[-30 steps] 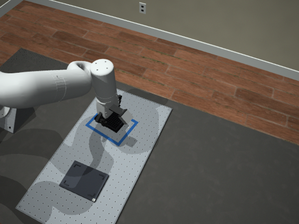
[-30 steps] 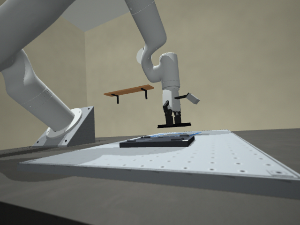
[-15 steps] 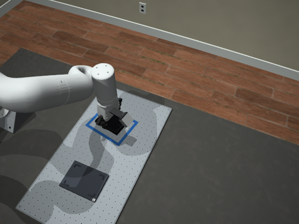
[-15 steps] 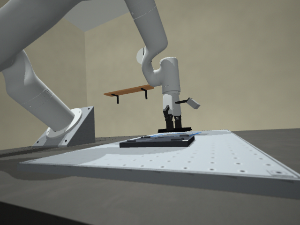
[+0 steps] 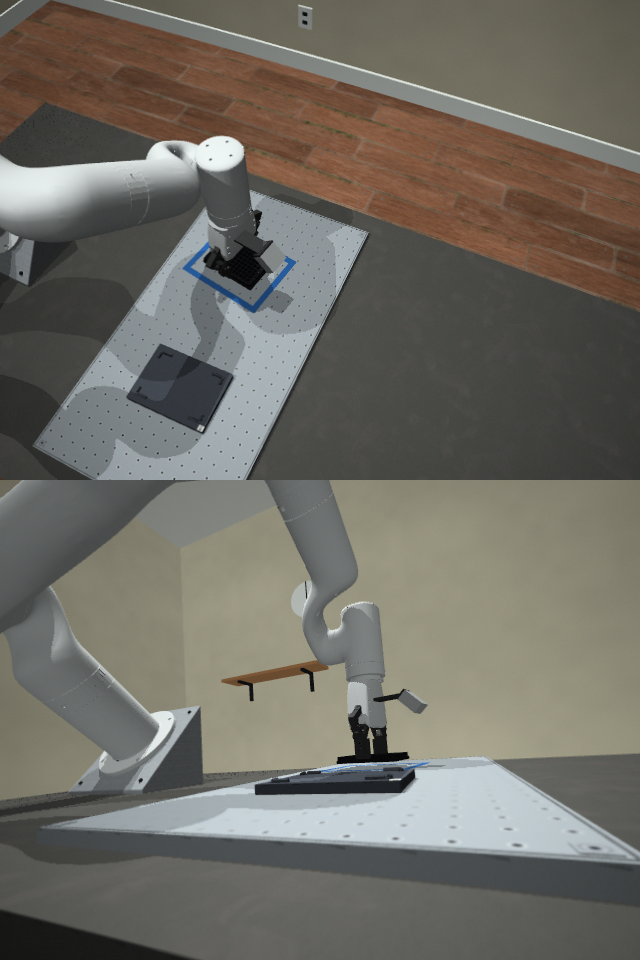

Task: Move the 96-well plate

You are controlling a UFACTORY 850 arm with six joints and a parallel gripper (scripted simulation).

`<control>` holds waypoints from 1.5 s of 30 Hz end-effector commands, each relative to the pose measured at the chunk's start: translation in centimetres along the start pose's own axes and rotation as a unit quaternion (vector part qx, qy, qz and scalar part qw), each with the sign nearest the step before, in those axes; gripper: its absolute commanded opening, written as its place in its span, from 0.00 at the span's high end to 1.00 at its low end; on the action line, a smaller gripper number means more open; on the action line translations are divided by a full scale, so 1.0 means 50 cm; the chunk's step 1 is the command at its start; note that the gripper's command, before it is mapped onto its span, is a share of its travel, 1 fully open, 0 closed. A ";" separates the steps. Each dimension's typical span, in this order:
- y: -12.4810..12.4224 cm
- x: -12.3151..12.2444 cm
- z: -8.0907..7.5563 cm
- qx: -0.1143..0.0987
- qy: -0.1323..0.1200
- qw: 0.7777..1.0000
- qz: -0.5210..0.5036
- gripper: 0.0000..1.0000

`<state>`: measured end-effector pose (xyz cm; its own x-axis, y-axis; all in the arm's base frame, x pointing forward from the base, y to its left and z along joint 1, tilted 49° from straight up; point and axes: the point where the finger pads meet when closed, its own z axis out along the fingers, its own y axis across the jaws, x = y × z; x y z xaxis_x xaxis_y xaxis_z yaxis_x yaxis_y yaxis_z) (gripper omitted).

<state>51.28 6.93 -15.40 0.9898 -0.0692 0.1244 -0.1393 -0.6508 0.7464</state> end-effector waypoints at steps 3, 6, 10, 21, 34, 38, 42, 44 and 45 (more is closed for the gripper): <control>-0.001 0.001 -0.001 0.001 0.001 1.000 0.000 1.00; -0.001 0.001 0.000 0.001 0.001 1.000 0.000 1.00; -0.001 0.001 0.001 0.001 0.001 1.000 0.000 1.00; -0.001 0.001 0.004 0.000 0.001 1.000 0.000 1.00; -0.001 0.001 0.008 0.000 0.001 1.000 0.000 1.00; -0.001 0.001 0.009 0.000 0.001 1.000 0.000 1.00; -0.001 0.001 0.010 0.000 0.001 1.000 0.000 1.00; -0.001 0.001 0.011 0.000 0.001 1.000 0.000 1.00; -0.001 0.001 0.011 0.000 0.001 1.000 0.000 1.00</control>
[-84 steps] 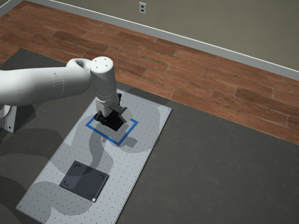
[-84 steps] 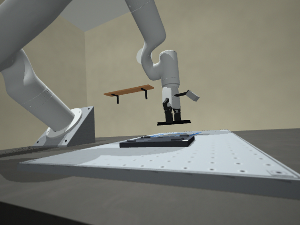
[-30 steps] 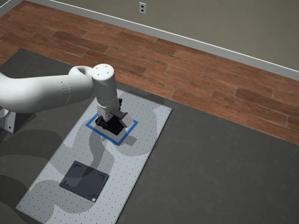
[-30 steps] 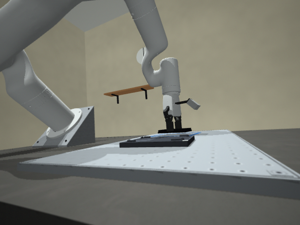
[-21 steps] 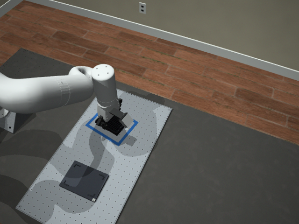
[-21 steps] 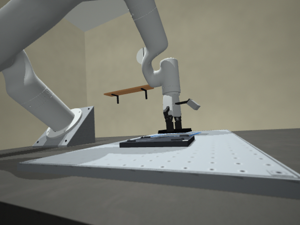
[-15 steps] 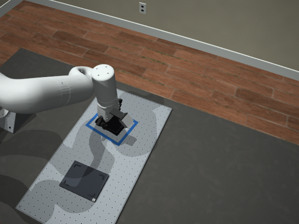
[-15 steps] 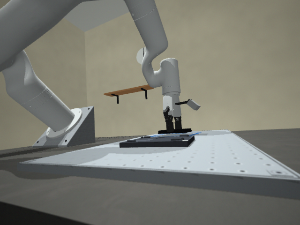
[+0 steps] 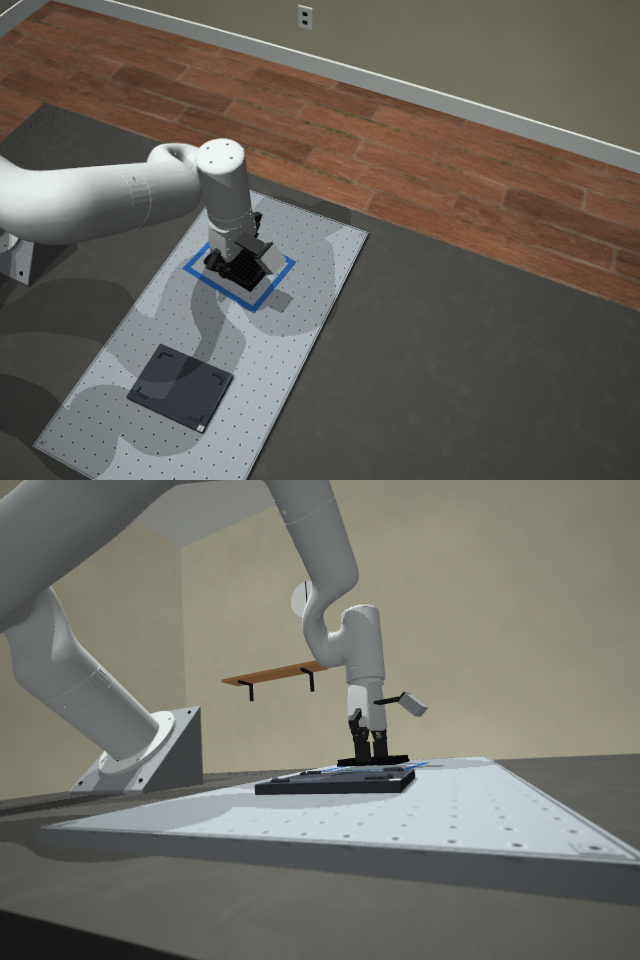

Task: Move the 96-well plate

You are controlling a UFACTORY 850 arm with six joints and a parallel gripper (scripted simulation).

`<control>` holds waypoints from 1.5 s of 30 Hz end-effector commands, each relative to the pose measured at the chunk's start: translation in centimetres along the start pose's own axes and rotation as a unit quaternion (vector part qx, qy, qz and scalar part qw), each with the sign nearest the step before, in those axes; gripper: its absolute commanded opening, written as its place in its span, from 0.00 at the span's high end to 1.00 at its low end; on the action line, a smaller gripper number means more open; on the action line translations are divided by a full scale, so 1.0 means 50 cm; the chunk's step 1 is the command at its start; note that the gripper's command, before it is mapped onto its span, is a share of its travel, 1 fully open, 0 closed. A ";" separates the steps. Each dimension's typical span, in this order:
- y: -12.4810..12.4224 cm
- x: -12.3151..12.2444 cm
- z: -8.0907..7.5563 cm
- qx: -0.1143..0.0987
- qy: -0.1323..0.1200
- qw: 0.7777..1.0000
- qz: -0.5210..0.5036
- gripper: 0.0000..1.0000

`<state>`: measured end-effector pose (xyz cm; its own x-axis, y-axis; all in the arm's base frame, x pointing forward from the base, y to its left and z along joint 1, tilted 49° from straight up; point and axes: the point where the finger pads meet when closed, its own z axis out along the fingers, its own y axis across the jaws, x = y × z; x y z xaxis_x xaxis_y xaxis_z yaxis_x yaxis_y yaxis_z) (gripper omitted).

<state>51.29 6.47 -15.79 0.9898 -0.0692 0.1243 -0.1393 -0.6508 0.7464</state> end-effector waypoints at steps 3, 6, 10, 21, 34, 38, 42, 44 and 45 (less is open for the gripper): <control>-0.001 0.001 0.000 0.001 0.001 1.000 0.000 1.00; -0.001 0.001 0.001 0.001 0.001 1.000 0.000 1.00; -0.001 0.001 0.002 0.001 0.001 1.000 0.000 1.00; -0.001 0.001 0.005 0.001 0.001 1.000 0.000 1.00; -0.001 0.001 0.010 0.001 0.001 1.000 0.000 0.00; -0.001 0.001 0.010 0.001 0.001 1.000 0.000 0.00; -0.001 0.002 0.009 0.001 0.001 1.000 0.000 0.00; -0.001 0.001 0.010 0.001 0.001 1.000 0.000 0.00; -0.001 0.002 0.009 0.001 0.001 1.000 0.000 0.00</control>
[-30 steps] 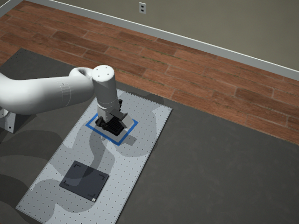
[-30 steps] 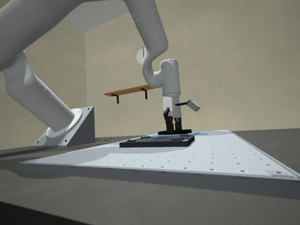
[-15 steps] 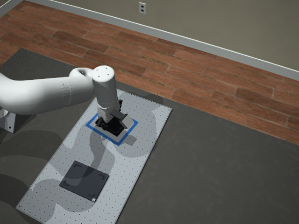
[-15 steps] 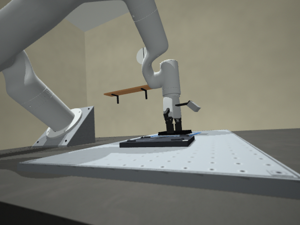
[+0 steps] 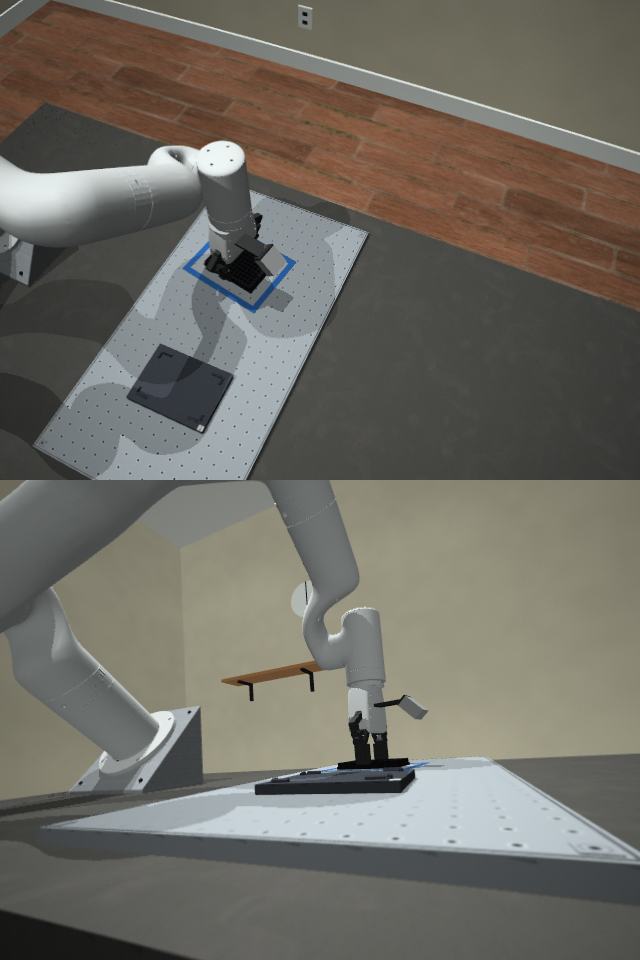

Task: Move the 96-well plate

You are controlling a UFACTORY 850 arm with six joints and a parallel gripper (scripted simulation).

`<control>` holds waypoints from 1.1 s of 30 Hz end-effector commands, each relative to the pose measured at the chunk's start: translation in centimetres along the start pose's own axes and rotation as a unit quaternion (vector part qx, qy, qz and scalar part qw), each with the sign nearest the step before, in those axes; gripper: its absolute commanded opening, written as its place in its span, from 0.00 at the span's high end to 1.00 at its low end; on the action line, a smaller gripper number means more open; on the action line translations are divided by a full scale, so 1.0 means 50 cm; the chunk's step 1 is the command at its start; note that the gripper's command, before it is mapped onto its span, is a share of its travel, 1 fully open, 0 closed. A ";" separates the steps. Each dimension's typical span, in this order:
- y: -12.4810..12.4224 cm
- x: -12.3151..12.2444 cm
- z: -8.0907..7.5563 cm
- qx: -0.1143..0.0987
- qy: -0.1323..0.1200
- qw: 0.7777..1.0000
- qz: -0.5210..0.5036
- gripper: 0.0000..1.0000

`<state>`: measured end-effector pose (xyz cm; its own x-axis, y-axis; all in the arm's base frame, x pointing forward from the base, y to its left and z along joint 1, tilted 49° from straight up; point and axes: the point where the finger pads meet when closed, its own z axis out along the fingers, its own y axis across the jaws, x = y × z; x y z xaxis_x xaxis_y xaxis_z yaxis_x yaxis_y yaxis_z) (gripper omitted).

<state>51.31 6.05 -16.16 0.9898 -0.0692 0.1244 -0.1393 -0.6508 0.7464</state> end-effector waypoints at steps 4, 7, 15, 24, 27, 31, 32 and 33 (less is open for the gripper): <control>-0.001 0.001 -0.002 0.001 0.001 1.000 0.000 0.00; -0.001 0.001 -0.002 0.001 0.001 1.000 0.000 0.00; -0.001 0.001 -0.002 0.001 0.001 1.000 0.000 0.00; -0.001 0.001 -0.012 0.000 0.001 1.000 0.000 0.00; -0.001 0.001 -0.023 0.001 0.001 1.000 0.000 0.00; -0.001 0.001 -0.023 0.001 0.001 1.000 0.000 0.00; -0.001 0.001 -0.023 0.001 0.001 1.000 0.000 0.00; -0.001 0.001 -0.023 0.001 0.001 1.000 0.000 0.00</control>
